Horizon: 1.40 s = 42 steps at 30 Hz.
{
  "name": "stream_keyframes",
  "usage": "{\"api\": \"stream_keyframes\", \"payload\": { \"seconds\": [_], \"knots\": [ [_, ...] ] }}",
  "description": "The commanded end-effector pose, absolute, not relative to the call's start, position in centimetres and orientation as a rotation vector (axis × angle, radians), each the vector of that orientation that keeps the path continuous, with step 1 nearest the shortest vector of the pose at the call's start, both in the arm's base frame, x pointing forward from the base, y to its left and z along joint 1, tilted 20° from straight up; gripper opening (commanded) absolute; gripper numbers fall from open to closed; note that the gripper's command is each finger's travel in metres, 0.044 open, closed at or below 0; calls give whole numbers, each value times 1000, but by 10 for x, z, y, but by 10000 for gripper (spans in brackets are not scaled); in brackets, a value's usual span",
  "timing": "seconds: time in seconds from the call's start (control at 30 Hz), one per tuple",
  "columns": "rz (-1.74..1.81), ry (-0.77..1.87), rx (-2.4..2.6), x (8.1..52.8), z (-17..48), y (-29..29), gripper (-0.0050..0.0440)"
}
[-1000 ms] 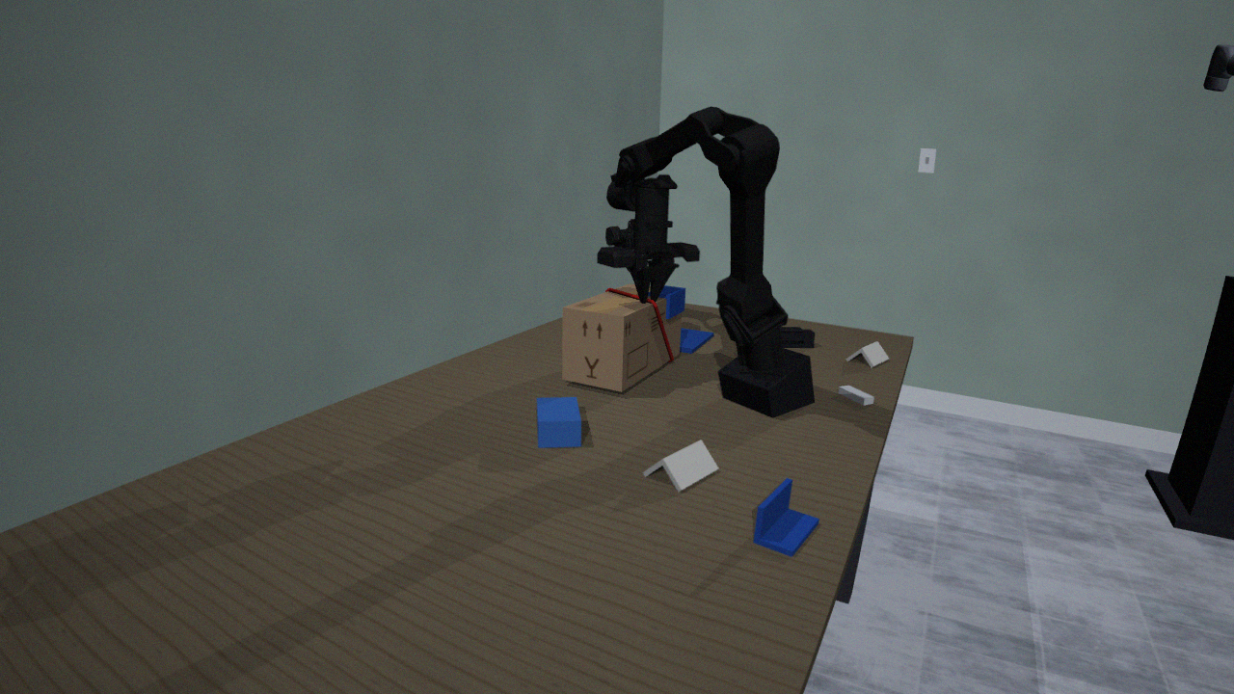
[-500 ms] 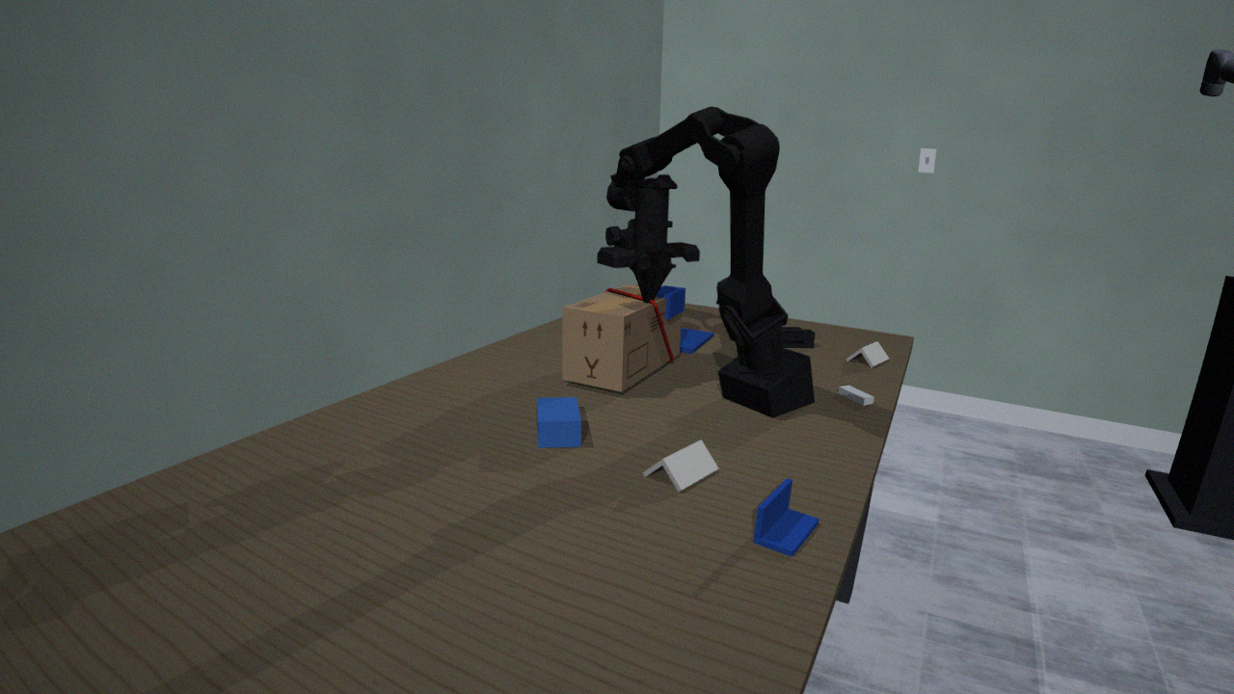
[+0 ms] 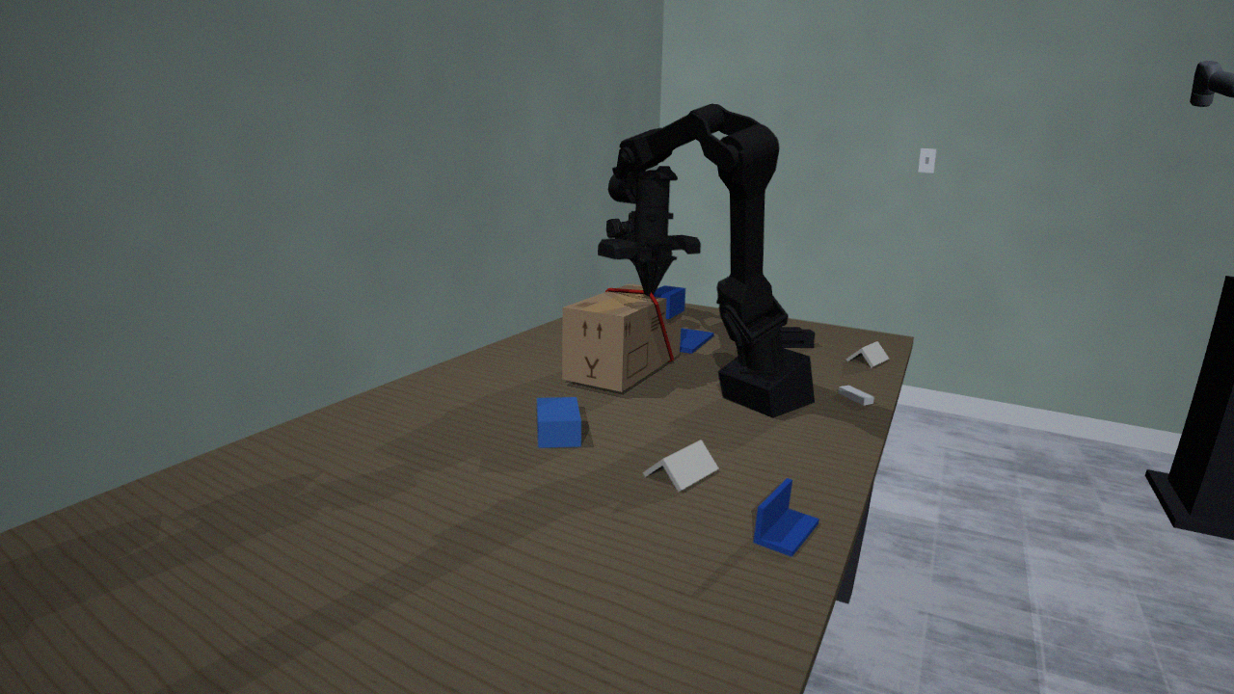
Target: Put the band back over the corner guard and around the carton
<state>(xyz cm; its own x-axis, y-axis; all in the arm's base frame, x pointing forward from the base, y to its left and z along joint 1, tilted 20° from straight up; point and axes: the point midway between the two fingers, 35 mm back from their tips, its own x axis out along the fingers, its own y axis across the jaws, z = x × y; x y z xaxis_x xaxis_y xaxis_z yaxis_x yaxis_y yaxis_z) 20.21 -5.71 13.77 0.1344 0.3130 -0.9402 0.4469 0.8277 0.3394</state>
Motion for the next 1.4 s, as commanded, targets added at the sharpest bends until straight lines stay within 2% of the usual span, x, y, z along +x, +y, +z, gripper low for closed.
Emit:
{"api": "stream_keyframes", "payload": {
  "seconds": [0.0,0.33,0.6,1.37],
  "knots": [
    [-111,1460,646,202,148,-61,0],
    [-111,1460,646,201,148,-61,0],
    [-111,1460,646,163,143,-60,0],
    [-111,1460,646,158,143,-58,0]
  ]
}}
